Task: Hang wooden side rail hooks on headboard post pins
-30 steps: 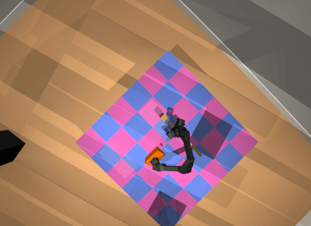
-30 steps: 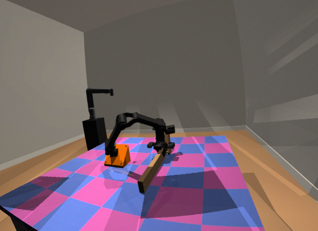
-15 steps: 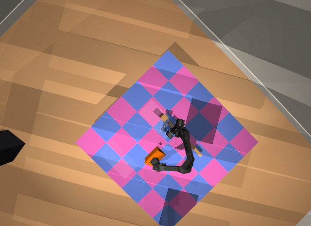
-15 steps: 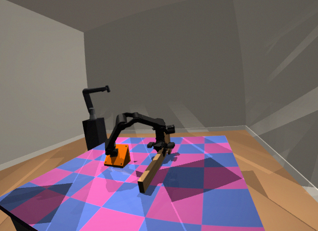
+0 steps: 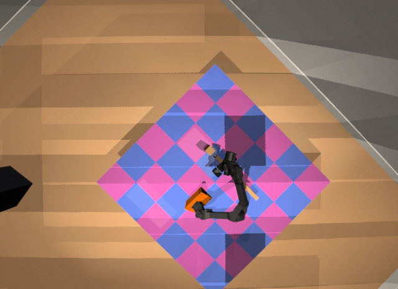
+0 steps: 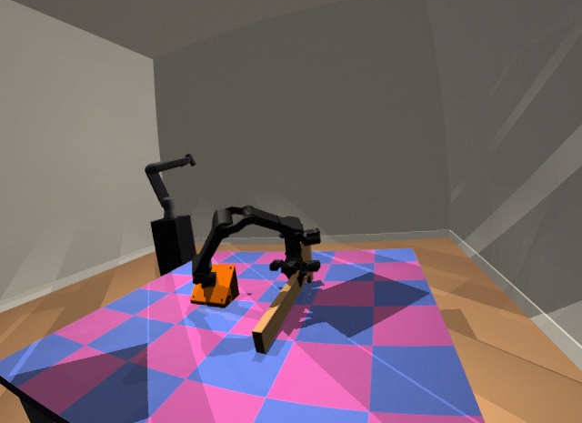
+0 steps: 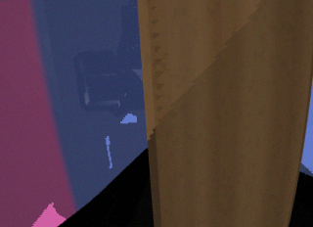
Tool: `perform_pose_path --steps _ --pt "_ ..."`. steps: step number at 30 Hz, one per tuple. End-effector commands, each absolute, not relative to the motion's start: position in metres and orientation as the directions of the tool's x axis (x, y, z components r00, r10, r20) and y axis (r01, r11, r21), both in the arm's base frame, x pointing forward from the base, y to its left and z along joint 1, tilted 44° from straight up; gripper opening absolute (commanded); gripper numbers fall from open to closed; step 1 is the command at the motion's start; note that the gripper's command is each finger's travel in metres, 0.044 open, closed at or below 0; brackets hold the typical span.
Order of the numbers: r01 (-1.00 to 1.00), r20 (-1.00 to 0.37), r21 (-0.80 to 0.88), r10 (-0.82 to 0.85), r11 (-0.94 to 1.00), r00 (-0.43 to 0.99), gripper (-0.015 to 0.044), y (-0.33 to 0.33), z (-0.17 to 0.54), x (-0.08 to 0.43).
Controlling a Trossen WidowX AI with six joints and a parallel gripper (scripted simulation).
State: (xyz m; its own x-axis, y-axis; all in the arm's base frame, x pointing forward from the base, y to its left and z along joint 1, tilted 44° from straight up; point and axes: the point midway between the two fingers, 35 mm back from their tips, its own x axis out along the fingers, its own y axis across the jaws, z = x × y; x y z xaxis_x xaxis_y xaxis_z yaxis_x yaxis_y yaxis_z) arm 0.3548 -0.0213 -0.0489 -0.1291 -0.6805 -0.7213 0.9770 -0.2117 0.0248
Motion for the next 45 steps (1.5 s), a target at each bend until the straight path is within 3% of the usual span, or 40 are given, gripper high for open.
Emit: perform_pose_path --steps 1,45 --pt "0.978 -0.722 0.027 -0.681 -0.205 -0.123 0.0000 -0.0172 -0.0486 0.3550" --pt "0.978 -0.722 0.027 -0.681 -0.205 -0.123 0.0000 -0.0146 -0.0515 0.3556"
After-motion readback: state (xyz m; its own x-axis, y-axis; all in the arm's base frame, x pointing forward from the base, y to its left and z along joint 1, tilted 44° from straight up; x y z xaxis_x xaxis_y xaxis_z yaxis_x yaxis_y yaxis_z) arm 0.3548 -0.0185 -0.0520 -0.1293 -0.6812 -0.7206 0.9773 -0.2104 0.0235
